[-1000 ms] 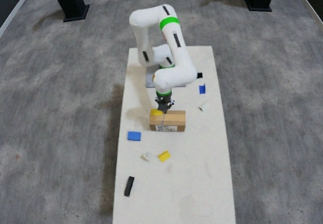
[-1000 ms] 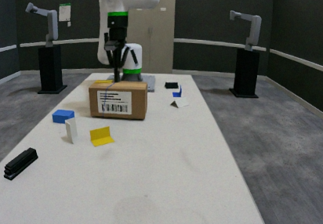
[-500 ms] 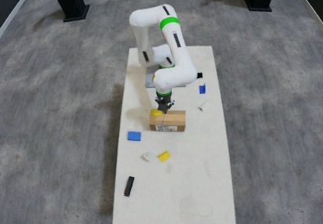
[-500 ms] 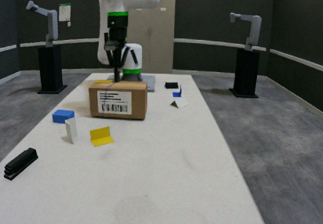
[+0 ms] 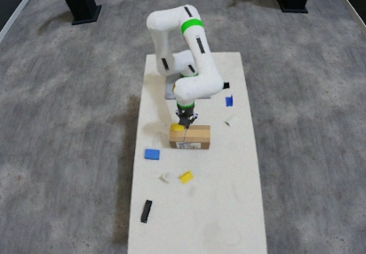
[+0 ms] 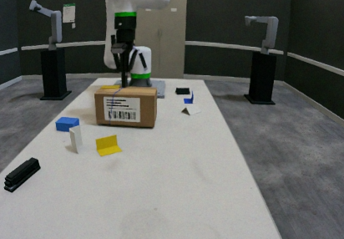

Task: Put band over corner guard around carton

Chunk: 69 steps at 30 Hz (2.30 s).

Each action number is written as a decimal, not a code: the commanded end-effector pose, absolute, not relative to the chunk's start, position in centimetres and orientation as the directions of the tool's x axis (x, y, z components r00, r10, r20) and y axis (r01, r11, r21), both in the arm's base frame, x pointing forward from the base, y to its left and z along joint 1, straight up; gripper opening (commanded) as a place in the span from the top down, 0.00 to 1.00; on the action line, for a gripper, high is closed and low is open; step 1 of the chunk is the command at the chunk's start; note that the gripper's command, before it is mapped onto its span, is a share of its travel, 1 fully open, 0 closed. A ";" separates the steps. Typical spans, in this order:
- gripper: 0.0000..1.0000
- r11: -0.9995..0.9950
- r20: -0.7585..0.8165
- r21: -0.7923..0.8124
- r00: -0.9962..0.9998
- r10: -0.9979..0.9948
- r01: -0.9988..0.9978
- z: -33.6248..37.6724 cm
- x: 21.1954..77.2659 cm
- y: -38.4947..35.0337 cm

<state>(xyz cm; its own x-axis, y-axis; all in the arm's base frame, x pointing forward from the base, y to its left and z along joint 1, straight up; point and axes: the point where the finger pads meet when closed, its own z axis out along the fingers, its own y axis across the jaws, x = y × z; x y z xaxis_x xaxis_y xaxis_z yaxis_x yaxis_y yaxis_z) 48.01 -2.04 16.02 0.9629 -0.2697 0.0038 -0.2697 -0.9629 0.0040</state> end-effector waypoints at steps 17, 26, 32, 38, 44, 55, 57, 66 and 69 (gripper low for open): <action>0.90 -0.963 0.006 0.004 0.963 -0.270 -0.270 17.5 48.1 -2.0; 0.90 -0.963 0.006 0.004 0.963 -0.270 -0.270 17.5 48.1 -2.0; 0.90 -0.963 0.006 0.004 0.963 -0.270 -0.270 17.5 48.0 -2.0; 0.90 -0.963 0.006 0.004 0.963 -0.270 -0.270 17.5 47.9 -2.0; 0.90 -0.963 0.006 0.004 0.963 -0.270 -0.270 17.5 47.4 -2.0; 0.90 -0.963 0.006 0.004 0.963 -0.270 -0.270 17.5 46.4 -1.9; 0.90 -0.963 0.006 0.004 0.963 -0.270 -0.270 17.5 46.1 -1.9; 0.90 -0.963 0.006 0.004 0.963 -0.270 -0.270 17.5 45.4 -1.9; 0.90 -0.963 0.006 0.004 0.963 -0.270 -0.270 17.5 45.2 -1.9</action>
